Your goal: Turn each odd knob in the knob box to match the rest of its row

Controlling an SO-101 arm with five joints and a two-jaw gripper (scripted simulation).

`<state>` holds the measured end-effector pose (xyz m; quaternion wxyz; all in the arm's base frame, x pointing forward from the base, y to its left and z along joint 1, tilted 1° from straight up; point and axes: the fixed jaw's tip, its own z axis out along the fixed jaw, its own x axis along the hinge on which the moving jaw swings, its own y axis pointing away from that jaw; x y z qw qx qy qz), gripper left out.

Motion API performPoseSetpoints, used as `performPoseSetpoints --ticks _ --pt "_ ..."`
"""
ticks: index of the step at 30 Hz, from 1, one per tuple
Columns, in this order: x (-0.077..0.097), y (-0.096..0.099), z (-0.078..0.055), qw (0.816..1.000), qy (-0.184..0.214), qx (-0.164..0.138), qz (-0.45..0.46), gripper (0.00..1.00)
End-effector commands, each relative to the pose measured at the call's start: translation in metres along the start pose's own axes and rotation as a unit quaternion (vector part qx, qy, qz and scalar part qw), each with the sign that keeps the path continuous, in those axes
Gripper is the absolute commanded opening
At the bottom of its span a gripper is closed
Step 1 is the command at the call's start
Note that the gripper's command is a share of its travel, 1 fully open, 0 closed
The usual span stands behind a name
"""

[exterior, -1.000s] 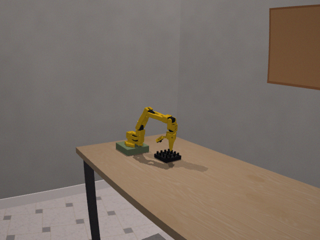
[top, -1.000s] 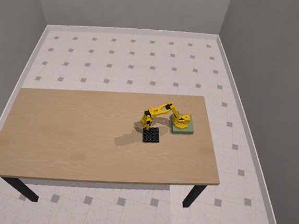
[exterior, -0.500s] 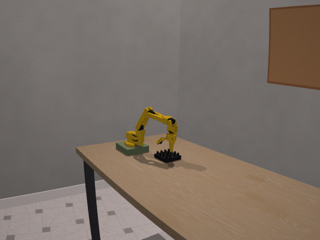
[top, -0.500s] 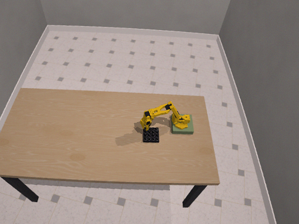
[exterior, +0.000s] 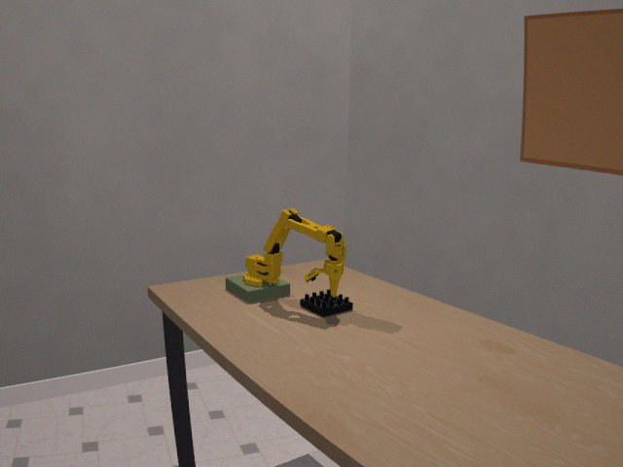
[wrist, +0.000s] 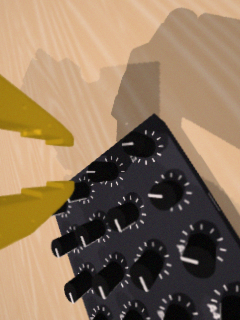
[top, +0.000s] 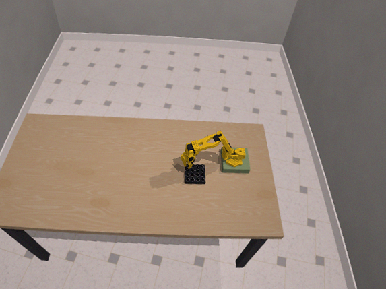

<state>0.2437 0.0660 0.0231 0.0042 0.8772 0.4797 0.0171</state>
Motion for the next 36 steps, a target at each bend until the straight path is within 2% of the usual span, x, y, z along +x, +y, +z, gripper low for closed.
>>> performPoseSetpoints --ticks 1,25,36 --pt "-0.0016 -0.0036 0.0049 1.0 -0.008 0.008 -0.007 0.1" --pt "-0.0033 -0.0073 0.0098 1.0 -0.008 0.008 -0.007 0.1" --pt "-0.0022 -0.0065 0.0072 1.0 -0.008 0.008 -0.007 0.1"
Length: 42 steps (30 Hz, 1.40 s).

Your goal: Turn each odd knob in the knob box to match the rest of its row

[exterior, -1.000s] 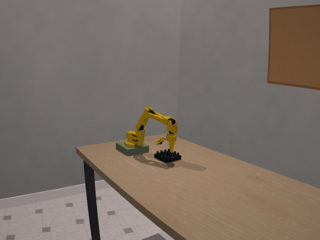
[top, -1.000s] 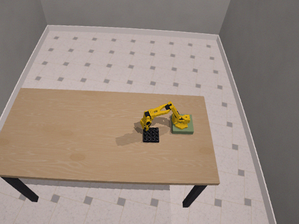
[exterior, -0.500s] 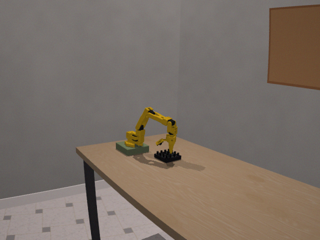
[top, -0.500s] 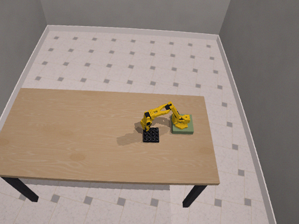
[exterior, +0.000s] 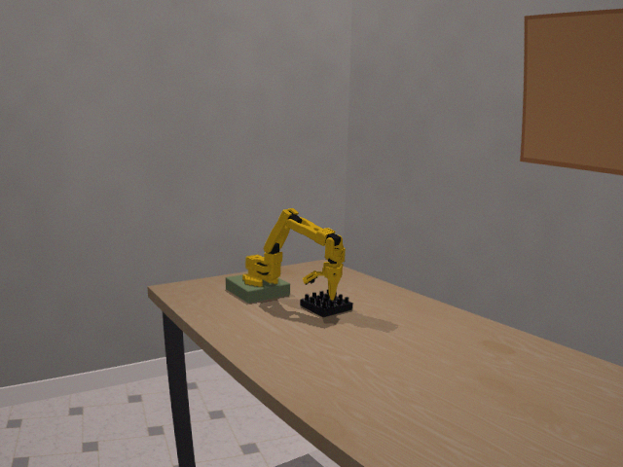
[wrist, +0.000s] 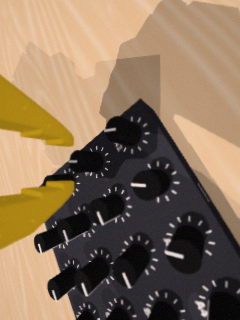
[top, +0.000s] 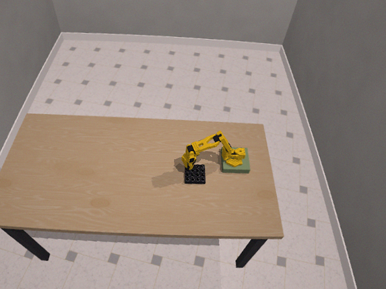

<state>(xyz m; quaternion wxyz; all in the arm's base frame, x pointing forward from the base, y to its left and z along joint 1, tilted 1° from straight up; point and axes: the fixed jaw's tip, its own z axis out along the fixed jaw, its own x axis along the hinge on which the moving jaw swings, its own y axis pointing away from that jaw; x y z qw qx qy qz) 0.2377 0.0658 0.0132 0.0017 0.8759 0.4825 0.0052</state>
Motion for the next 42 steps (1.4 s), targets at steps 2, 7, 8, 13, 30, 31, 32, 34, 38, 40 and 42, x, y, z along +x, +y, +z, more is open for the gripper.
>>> performPoseSetpoints --ticks 2,7,8,13,30,31,32,34,38,40,42 --pt "0.002 -0.001 -0.004 1.0 0.001 0.0 -0.004 0.1" --pt "0.002 -0.001 -0.005 1.0 0.001 0.0 -0.004 0.1" --pt "0.002 -0.001 -0.005 1.0 0.001 0.0 -0.004 0.1" --pt "0.002 -0.001 -0.005 1.0 0.001 0.0 -0.004 0.1" --pt "0.004 0.001 -0.007 1.0 0.001 0.0 -0.004 0.1" --pt "0.004 0.001 -0.006 1.0 0.001 0.0 -0.004 0.1" --pt "0.004 0.001 -0.006 1.0 0.001 0.0 -0.004 0.1" --pt "0.005 0.001 -0.004 1.0 0.001 0.0 -0.004 0.1" --pt "0.005 0.001 0.0 1.0 0.001 0.0 -0.004 0.1" --pt "0.005 0.001 0.003 1.0 0.001 0.0 -0.004 0.1" --pt "0.005 0.001 0.004 1.0 0.001 0.0 -0.004 0.1"
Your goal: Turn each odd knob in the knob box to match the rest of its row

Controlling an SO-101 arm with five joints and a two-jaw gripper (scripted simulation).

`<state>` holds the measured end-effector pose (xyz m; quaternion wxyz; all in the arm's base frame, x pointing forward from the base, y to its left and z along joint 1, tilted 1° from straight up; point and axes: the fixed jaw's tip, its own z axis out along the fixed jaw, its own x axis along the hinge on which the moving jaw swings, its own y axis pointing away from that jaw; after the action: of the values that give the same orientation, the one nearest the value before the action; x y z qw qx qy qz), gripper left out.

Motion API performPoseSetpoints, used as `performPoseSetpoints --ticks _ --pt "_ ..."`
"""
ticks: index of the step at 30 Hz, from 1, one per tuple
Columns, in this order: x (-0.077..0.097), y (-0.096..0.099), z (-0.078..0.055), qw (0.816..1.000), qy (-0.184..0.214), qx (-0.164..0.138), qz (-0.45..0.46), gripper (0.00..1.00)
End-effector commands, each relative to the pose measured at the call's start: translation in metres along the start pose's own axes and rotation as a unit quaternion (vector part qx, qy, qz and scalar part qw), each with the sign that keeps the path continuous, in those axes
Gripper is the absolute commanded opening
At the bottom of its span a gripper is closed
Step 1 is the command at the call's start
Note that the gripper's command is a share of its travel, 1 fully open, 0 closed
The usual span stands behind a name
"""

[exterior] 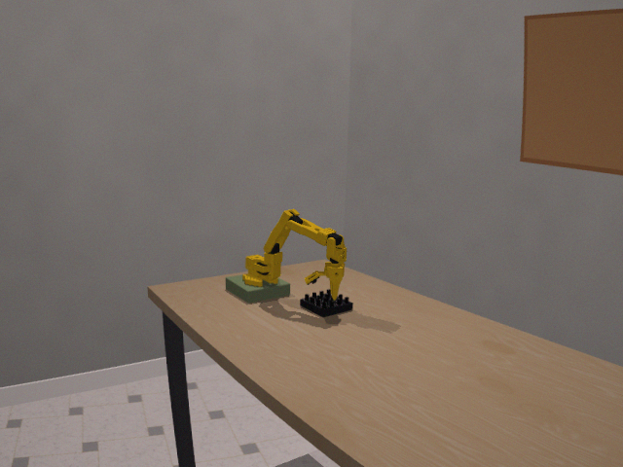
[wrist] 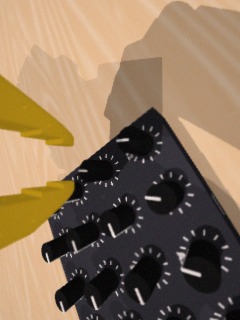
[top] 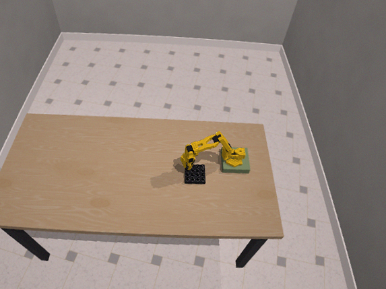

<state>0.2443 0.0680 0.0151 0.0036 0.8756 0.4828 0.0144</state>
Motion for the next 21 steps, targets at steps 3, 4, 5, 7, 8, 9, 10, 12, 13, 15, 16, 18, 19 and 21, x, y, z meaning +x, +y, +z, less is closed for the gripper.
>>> performPoseSetpoints --ticks 3,4,5,7,8,9,10,12,13,15,16,18,19,21 --pt "-0.001 -0.003 0.009 1.0 -0.006 0.006 -0.003 0.1" --pt "-0.001 -0.003 0.01 1.0 -0.006 0.006 -0.003 0.1" --pt "-0.001 -0.003 0.012 1.0 -0.006 0.006 -0.003 0.1" --pt "-0.001 -0.003 0.014 1.0 -0.006 0.006 -0.003 0.1" --pt "-0.001 -0.003 0.015 1.0 -0.006 0.006 -0.003 0.1" --pt "-0.001 -0.003 0.016 1.0 -0.006 0.006 -0.003 0.1" --pt "-0.001 -0.003 0.016 1.0 -0.006 0.006 -0.003 0.1" --pt "-0.001 -0.003 0.017 1.0 -0.006 0.006 -0.003 0.1" --pt "-0.001 -0.003 0.017 1.0 -0.006 0.006 -0.003 0.1" --pt "-0.001 -0.003 0.018 1.0 -0.006 0.006 -0.003 0.1" --pt "-0.001 -0.003 0.018 1.0 -0.006 0.006 -0.003 0.1" --pt "-0.001 -0.003 0.018 1.0 -0.006 0.006 -0.003 0.1" --pt "-0.001 -0.003 0.018 1.0 -0.006 0.006 -0.003 0.1" --pt "-0.002 -0.003 0.018 1.0 -0.006 0.006 -0.003 0.1"
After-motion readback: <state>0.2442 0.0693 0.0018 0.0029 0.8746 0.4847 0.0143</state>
